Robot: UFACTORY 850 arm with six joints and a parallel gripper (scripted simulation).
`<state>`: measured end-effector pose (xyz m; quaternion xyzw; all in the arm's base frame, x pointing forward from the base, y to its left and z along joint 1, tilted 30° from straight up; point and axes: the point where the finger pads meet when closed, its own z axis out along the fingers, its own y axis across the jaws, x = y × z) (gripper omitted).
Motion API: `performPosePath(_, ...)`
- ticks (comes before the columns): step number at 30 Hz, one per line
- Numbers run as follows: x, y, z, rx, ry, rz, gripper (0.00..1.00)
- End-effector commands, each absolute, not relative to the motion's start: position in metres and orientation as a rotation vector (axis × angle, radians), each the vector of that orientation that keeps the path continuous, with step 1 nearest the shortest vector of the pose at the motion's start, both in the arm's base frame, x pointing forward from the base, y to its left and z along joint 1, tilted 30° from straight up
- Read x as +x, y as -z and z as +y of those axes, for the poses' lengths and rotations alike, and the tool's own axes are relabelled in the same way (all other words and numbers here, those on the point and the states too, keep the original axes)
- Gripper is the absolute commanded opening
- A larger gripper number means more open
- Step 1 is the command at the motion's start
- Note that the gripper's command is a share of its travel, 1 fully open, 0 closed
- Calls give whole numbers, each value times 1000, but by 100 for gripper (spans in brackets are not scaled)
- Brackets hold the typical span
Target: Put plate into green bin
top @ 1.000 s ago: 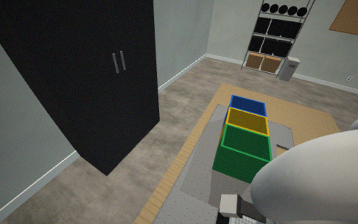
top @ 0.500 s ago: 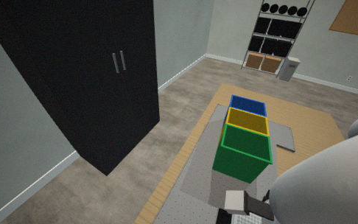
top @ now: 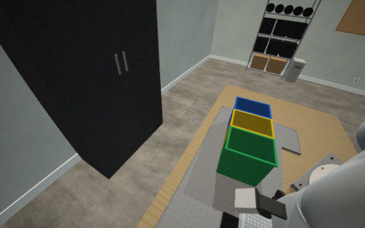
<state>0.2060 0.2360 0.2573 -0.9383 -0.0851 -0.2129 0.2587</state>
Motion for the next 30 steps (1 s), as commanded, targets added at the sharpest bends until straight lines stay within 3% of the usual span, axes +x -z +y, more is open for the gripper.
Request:
performPosePath(1,203,-269,231,-2668,413,-249,0)
performPosePath(30,193,-305,213,-2667,413,-249,0)
